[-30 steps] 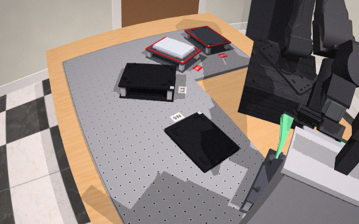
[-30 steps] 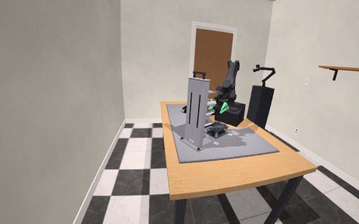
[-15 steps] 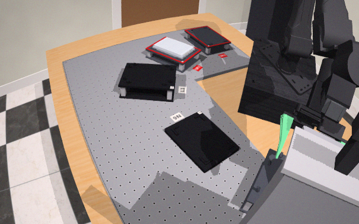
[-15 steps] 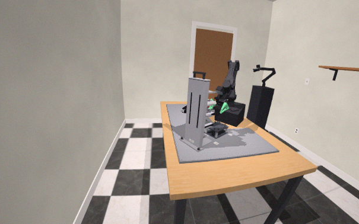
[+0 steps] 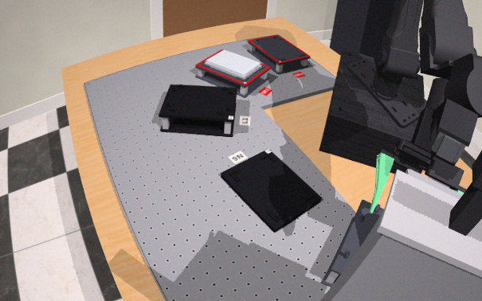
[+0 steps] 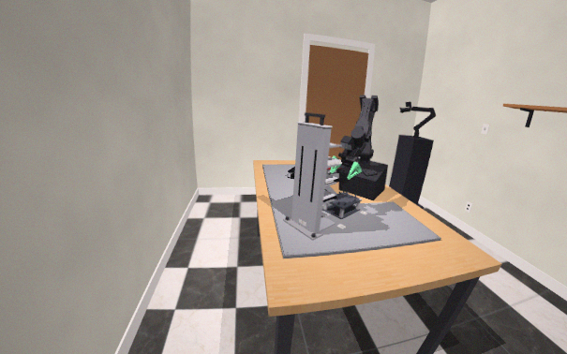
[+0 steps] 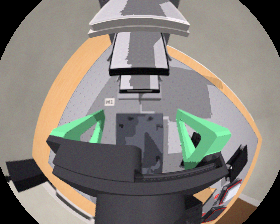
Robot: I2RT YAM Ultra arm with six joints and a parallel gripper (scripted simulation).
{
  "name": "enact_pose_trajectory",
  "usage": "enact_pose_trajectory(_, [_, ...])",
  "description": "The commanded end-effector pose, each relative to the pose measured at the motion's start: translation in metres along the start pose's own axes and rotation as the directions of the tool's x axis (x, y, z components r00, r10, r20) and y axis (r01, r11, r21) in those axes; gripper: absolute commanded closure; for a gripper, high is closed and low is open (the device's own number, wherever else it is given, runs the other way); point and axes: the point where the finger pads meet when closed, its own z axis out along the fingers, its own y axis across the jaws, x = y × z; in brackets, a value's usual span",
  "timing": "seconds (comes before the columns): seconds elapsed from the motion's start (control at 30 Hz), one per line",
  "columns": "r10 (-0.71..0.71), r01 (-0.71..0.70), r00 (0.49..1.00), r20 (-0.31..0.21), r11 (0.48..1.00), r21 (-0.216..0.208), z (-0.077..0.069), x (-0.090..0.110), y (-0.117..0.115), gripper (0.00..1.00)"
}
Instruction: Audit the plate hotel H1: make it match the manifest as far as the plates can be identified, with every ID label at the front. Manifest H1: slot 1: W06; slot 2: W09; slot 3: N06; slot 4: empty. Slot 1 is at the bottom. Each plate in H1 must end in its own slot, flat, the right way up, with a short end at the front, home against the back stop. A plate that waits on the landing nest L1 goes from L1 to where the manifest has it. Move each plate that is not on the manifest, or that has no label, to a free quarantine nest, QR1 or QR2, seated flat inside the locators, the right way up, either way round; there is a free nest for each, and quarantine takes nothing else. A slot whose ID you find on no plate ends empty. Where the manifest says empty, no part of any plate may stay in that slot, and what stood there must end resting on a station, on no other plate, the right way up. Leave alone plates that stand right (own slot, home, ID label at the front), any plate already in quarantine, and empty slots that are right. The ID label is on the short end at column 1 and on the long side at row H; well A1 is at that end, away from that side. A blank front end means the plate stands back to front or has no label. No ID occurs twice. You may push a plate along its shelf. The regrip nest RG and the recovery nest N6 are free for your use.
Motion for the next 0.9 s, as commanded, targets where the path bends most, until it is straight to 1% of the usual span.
enact_pose_trajectory(0.0, [0.014,-0.012,0.998,0.065,1.0,-0.027,-0.009,-0.026,0.007,0.0])
enact_pose_trajectory(0.77, [0.014,-0.012,0.998,0.065,1.0,-0.027,-0.009,-0.026,0.007,0.0])
enact_pose_trajectory(0.8, [0.013,-0.011,0.998,0.061,1.0,-0.026,-0.01,-0.023,0.008,0.0])
enact_pose_trajectory(0.83, [0.004,-0.004,1.0,0.028,1.0,-0.012,-0.009,-0.006,0.004,0.0])
enact_pose_trajectory(0.87, [0.002,-0.002,1.0,0.012,1.0,-0.008,-0.009,0.002,0.002,0.0])
